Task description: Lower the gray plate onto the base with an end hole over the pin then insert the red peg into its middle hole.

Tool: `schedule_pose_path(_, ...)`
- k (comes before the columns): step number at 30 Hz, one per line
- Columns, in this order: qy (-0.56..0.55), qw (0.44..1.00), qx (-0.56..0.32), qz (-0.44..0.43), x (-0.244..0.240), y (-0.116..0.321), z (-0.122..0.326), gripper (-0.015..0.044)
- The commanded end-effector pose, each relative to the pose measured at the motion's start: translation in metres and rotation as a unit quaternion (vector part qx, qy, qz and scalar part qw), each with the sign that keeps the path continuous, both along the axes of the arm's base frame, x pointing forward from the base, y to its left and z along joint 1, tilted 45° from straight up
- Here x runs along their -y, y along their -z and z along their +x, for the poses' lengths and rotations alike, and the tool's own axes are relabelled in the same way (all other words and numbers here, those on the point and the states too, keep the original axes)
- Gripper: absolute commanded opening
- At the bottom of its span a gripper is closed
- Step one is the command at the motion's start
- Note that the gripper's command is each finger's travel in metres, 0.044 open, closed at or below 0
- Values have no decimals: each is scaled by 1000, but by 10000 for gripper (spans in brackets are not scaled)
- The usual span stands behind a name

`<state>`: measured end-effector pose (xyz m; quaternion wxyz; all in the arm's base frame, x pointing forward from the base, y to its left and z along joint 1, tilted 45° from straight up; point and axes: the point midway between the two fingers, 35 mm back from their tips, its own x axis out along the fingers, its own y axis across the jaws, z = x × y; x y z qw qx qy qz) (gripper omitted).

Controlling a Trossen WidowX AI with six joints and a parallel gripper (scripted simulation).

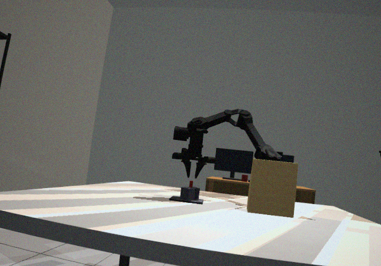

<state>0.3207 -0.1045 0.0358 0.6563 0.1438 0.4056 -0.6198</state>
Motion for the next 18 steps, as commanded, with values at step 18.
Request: schedule_pose_path(18,1,1000,0,-2,-16,-11,2,150)
